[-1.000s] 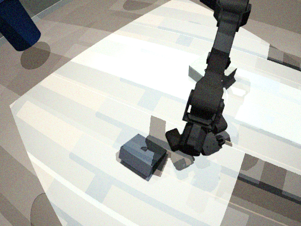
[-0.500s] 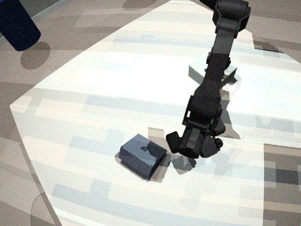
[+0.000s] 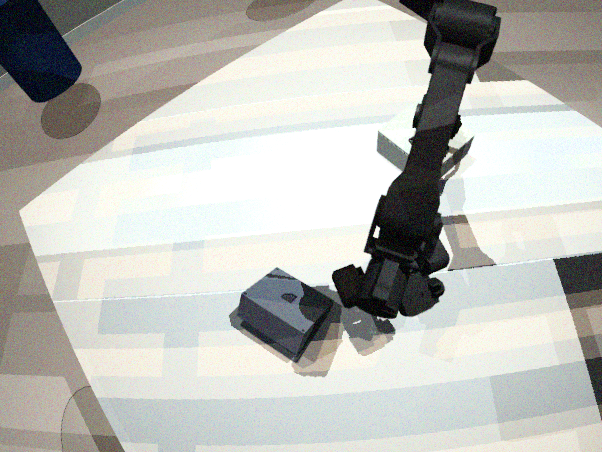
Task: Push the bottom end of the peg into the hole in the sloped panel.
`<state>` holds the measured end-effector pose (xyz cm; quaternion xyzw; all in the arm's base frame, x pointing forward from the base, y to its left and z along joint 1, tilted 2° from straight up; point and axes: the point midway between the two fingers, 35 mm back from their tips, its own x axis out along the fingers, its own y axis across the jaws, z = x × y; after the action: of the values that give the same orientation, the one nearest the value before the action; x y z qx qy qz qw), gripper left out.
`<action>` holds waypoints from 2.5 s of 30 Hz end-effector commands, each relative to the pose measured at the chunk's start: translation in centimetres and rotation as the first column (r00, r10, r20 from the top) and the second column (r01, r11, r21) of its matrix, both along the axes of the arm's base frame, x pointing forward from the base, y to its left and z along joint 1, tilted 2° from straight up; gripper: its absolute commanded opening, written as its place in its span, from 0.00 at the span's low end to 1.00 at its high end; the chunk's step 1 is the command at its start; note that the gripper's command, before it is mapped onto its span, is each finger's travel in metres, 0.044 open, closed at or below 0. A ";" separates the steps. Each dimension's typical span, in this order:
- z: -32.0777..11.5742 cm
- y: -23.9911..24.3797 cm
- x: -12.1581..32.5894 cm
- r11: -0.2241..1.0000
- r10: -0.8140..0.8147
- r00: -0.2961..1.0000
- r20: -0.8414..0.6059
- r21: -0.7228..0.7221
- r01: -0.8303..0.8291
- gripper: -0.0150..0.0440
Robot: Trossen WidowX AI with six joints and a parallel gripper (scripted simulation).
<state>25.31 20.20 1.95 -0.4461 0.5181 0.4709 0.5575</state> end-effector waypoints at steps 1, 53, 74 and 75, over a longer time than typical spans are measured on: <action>0.1 0.0 0.0 1.000 0.000 1.000 0.000 0.001 0.000 0.64; 8.1 -1.1 0.7 0.994 -0.097 0.995 0.027 0.045 0.096 0.25; 8.4 -3.2 2.7 0.945 -0.297 0.952 0.072 0.164 0.283 0.25; 8.5 -3.3 2.8 0.942 -0.307 0.949 0.073 0.170 0.291 0.25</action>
<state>28.00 17.25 10.44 -0.3534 0.5131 0.4040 0.6698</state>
